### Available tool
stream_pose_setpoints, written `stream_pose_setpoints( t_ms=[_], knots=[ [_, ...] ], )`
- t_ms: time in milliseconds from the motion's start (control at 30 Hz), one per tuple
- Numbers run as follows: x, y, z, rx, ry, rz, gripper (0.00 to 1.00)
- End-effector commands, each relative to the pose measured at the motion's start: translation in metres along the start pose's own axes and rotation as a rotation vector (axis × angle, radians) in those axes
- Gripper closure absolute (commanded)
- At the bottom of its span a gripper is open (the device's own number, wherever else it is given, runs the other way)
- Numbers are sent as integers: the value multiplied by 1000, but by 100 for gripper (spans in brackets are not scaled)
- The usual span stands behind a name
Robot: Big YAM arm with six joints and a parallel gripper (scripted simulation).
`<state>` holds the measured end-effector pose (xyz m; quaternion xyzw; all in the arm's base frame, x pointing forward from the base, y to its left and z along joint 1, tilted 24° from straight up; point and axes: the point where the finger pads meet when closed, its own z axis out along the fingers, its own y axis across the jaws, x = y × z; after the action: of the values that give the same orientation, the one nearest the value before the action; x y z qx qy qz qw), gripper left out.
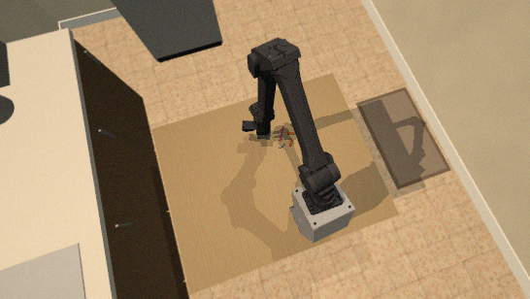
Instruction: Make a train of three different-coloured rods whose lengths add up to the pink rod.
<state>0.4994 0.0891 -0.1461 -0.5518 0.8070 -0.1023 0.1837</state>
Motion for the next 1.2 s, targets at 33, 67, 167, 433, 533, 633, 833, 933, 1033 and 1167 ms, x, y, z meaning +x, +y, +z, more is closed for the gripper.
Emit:
stream_pose_setpoints(
  t_ms=[33,67,167,433,533,633,833,933,1033,1167],
  knots=[
    [4,-8,8,16,-3,1,77],
    [4,-8,10,16,-3,0,77],
    [4,-8,14,16,-3,0,77],
    [4,-8,24,15,-4,1,77],
    [4,-8,29,15,-4,1,77],
    [4,-8,33,15,-4,1,77],
    [4,-8,40,14,-4,1,77],
    [5,-8,41,14,-4,1,77],
    [3,-10,41,19,-8,2,77],
    [6,-5,45,9,-2,1,77]
  ],
)
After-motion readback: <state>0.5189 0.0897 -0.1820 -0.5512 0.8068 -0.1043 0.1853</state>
